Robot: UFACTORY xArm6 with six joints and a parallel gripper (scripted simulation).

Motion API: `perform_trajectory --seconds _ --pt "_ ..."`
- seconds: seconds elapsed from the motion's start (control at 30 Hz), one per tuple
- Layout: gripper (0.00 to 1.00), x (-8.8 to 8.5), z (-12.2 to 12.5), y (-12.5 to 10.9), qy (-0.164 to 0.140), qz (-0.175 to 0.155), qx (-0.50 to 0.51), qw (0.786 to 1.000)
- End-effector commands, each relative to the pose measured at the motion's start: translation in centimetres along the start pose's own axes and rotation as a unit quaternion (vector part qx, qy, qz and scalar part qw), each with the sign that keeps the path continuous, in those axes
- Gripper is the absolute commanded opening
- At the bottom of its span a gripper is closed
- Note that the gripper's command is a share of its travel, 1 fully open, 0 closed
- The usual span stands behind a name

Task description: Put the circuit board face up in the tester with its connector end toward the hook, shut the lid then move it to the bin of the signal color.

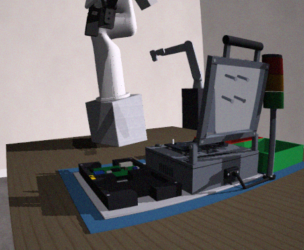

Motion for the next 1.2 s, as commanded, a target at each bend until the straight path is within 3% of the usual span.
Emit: perform_trajectory --seconds 0.0,1.17 --pt "1.00 -1.05 1.04 0.81 -0.022 0.040 0.027 0.999" --pt "1.00 -0.87 1.39 1.12 -0.027 0.051 0.034 0.998"
Point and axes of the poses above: the point where the finger pads meet when closed, its own x axis out along the fingers, its own z axis across the jaws, y = z × x, the point moved 7 cm from there along -x, back along the fingers, and after that the axes turned 6 degrees about -x, right-handed, at the moved point
